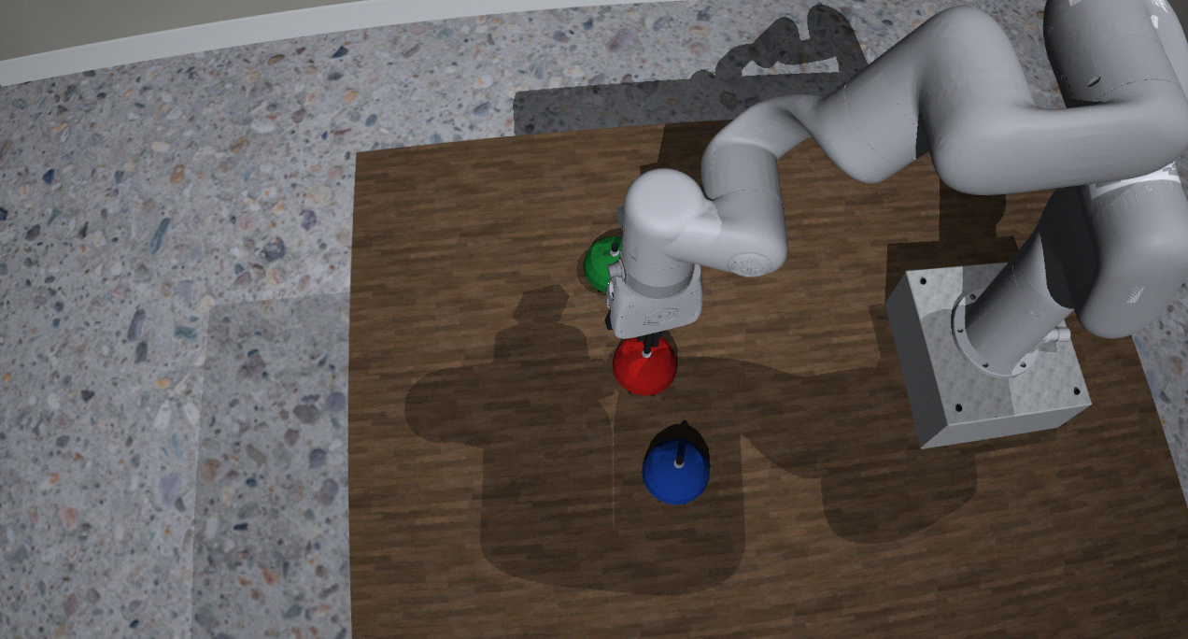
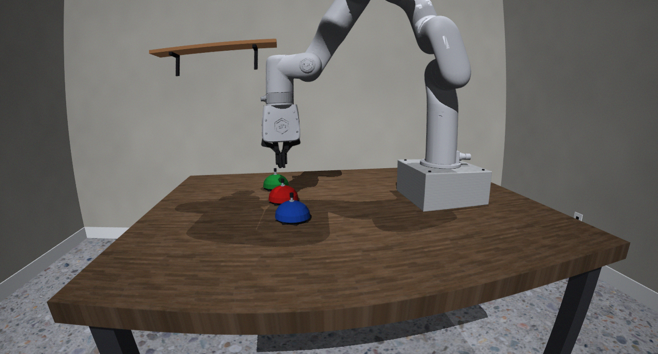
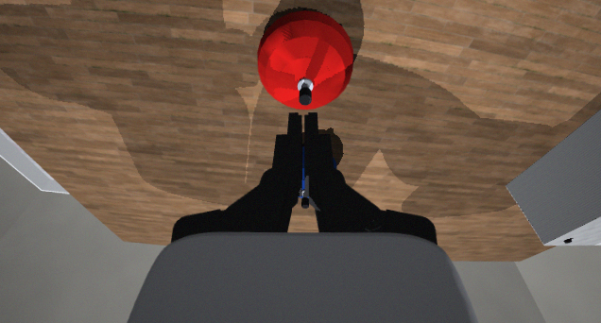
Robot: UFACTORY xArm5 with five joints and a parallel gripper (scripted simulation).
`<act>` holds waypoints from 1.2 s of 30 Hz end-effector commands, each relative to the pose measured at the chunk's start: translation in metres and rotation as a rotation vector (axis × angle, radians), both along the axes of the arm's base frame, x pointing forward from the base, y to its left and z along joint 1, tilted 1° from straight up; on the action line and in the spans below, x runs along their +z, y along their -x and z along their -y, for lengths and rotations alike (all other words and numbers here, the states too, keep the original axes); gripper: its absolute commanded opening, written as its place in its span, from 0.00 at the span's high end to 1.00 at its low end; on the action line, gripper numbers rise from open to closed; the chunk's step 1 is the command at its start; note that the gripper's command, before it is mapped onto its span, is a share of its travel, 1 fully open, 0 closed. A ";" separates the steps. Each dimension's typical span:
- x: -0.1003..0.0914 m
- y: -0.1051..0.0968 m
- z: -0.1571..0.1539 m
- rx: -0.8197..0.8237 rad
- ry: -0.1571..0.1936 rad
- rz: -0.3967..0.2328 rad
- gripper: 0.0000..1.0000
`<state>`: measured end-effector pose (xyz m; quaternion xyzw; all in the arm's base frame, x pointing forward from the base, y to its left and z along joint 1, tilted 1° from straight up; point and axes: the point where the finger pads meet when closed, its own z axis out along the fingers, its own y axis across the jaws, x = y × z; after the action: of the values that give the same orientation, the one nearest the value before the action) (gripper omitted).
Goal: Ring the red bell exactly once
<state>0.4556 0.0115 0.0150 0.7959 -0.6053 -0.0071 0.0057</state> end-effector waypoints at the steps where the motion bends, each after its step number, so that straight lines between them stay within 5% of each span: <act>1: 0.015 -0.002 0.000 0.000 0.000 0.004 1.00; 14: 0.031 -0.002 0.000 0.000 0.000 0.004 1.00; 36: 0.032 -0.002 0.000 0.000 0.000 0.004 1.00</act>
<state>0.4561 0.0119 0.0452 0.7959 -0.6054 -0.0070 0.0056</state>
